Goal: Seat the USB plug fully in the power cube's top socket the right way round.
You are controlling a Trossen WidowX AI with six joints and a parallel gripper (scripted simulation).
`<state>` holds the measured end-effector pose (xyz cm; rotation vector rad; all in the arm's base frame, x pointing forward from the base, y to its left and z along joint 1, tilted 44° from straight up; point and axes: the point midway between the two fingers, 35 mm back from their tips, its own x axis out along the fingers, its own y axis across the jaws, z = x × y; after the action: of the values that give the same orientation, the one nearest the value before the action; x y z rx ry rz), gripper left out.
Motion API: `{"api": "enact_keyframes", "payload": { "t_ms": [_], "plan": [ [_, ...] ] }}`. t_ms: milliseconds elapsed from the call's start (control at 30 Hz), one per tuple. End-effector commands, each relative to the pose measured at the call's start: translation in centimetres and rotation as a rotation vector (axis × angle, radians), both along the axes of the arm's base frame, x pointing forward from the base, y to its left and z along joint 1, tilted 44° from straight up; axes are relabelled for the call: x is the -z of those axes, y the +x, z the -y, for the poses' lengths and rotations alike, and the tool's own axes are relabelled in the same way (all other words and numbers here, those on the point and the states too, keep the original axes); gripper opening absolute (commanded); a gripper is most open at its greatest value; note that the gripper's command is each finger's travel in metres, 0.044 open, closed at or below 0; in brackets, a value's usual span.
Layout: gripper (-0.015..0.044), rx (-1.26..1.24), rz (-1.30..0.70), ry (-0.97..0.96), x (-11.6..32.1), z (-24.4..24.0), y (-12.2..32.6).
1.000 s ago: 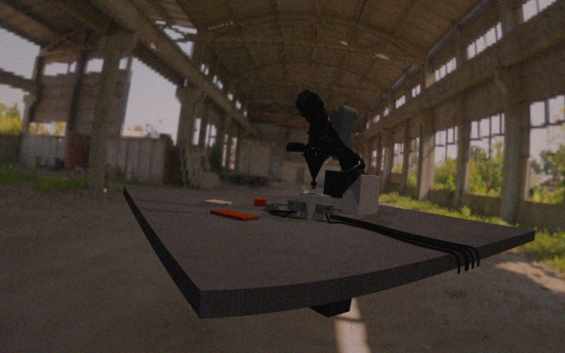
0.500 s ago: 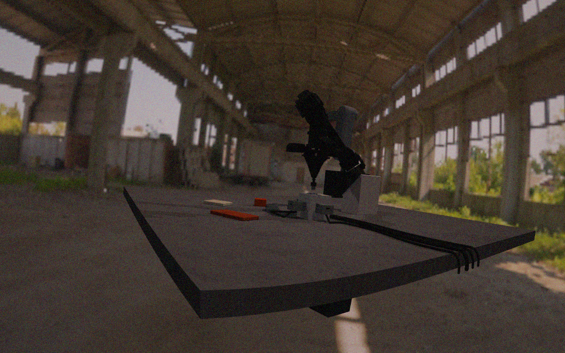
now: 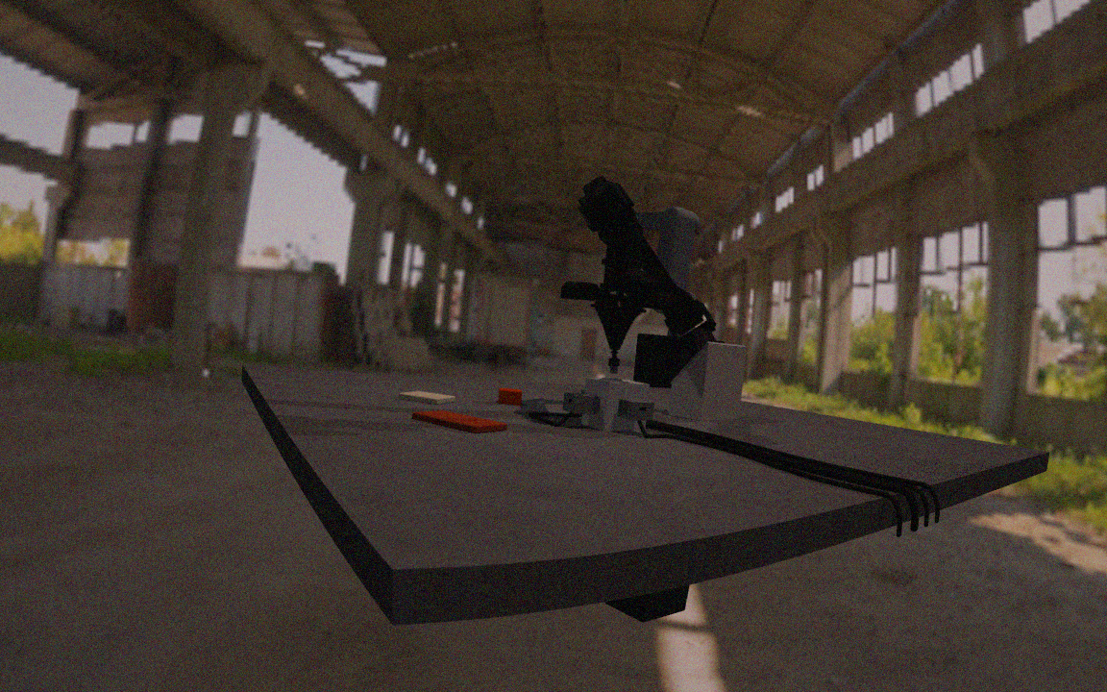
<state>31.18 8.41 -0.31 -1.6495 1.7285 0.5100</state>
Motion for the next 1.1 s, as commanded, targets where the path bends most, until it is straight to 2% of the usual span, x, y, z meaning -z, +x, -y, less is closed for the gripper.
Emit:
{"api": "enact_keyframes", "payload": {
  "t_ms": [0, 1067],
  "plan": [
    [0.0, -0.006, -0.003, -0.004, 0.05, 0.08, 0.03],
    [0.0, -0.017, -0.015, -0.011, 0.25, 0.42, 0.0]
  ]
}}
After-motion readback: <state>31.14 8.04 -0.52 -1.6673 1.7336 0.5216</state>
